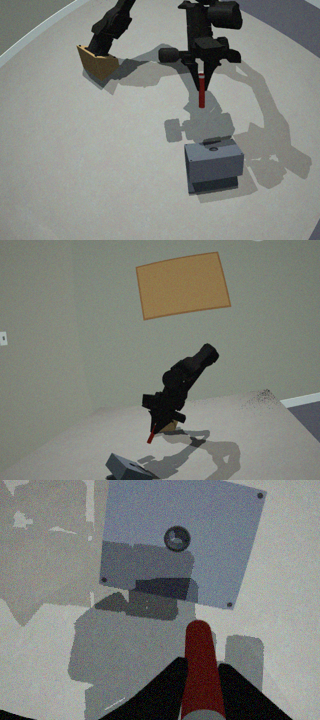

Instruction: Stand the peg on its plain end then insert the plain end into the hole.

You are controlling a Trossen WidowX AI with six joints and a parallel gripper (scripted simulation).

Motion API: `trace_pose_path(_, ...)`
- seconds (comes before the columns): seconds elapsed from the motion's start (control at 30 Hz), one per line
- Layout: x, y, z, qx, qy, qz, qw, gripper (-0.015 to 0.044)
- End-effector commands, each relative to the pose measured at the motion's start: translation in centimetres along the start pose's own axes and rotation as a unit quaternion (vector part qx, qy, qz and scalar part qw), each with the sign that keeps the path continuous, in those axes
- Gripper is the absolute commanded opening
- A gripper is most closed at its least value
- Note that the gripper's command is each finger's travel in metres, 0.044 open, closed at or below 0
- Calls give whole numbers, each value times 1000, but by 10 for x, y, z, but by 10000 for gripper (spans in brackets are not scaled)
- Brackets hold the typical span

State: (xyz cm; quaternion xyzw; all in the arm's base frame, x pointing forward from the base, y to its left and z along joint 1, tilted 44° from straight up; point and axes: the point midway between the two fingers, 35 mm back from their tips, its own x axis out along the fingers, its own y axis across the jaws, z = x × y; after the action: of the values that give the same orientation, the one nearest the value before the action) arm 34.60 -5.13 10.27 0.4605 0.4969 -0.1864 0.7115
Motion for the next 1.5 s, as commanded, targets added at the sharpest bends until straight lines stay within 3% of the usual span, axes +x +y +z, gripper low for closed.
trace_pose_path(0.0,1,6,8,9,-20,4,1000,0)
trace_pose_path(1.47,56,19,30,26,-56,17,998,0)
